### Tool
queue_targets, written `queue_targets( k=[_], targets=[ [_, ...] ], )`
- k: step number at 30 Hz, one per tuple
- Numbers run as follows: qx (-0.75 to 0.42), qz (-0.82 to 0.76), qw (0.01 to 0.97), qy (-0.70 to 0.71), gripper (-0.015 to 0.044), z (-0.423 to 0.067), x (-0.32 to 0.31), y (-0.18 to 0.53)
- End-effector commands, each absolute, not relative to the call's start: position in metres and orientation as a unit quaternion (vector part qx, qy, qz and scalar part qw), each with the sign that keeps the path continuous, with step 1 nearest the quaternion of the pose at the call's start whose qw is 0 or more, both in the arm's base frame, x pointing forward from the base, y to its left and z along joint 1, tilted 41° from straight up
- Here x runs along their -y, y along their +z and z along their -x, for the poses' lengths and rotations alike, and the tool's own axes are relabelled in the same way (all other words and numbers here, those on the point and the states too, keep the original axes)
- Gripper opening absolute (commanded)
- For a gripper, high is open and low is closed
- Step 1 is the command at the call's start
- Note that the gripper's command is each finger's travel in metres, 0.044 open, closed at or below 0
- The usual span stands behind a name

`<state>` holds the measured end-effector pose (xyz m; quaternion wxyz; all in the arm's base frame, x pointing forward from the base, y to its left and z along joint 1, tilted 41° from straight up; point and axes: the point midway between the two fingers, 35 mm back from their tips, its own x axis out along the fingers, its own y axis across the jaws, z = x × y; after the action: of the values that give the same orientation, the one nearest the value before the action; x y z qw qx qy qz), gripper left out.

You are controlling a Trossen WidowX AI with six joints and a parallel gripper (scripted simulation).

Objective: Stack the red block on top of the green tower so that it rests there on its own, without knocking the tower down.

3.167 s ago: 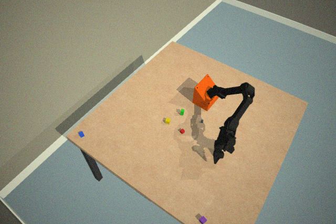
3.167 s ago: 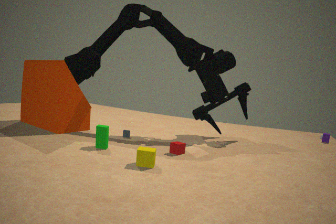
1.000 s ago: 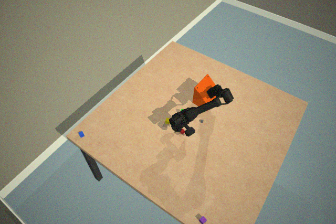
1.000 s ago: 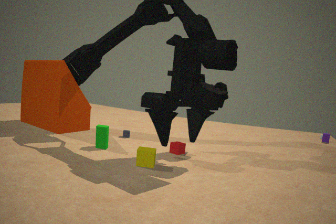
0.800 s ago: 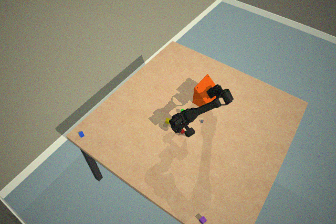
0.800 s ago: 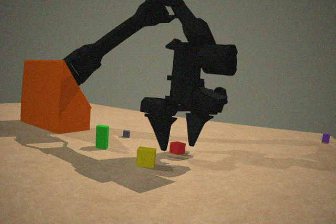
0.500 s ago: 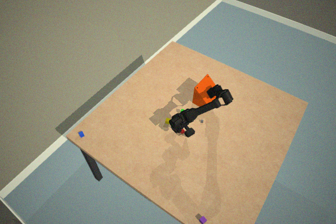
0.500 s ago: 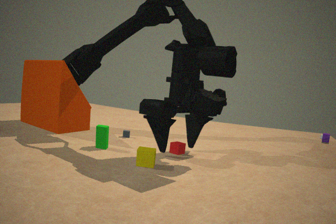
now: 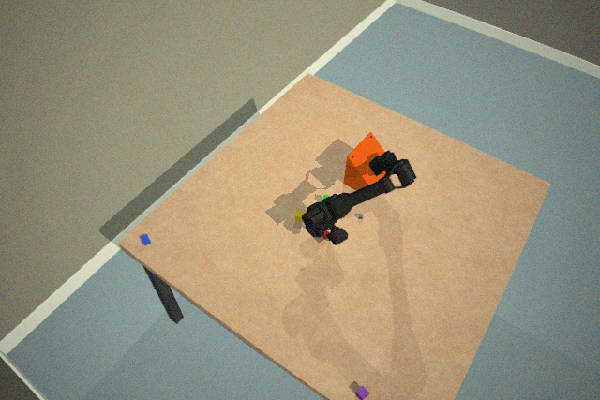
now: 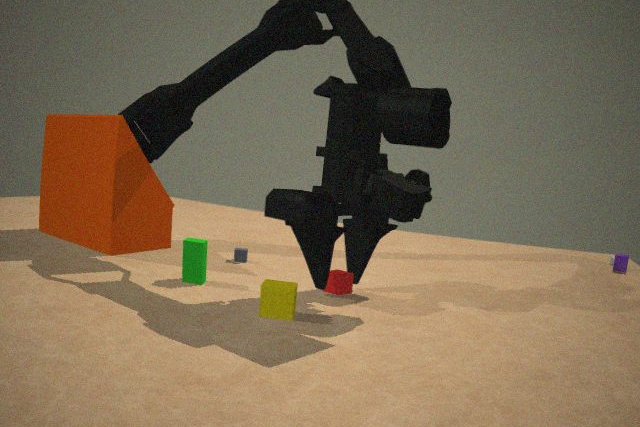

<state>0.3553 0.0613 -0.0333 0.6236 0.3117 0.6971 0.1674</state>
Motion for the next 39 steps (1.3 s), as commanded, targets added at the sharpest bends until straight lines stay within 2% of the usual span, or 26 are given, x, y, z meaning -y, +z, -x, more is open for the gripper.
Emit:
queue_targets(
  k=[1, 4, 11, 13, 39],
  targets=[
    [-0.697, -0.315, 0.622, 0.167, 0.0177, -0.355, -0.062, -0.033],
    [-0.697, -0.315, 0.622, 0.167, 0.0099, -0.355, -0.062, -0.033],
    [-0.697, -0.315, 0.622, 0.167, 0.0052, -0.355, -0.062, -0.033],
    [-0.697, -0.314, 0.622, 0.167, 0.0, -0.356, -0.059, -0.031],
    [-0.698, -0.313, 0.623, 0.165, 0.0, -0.359, 0.016, 0.057]
  ],
)
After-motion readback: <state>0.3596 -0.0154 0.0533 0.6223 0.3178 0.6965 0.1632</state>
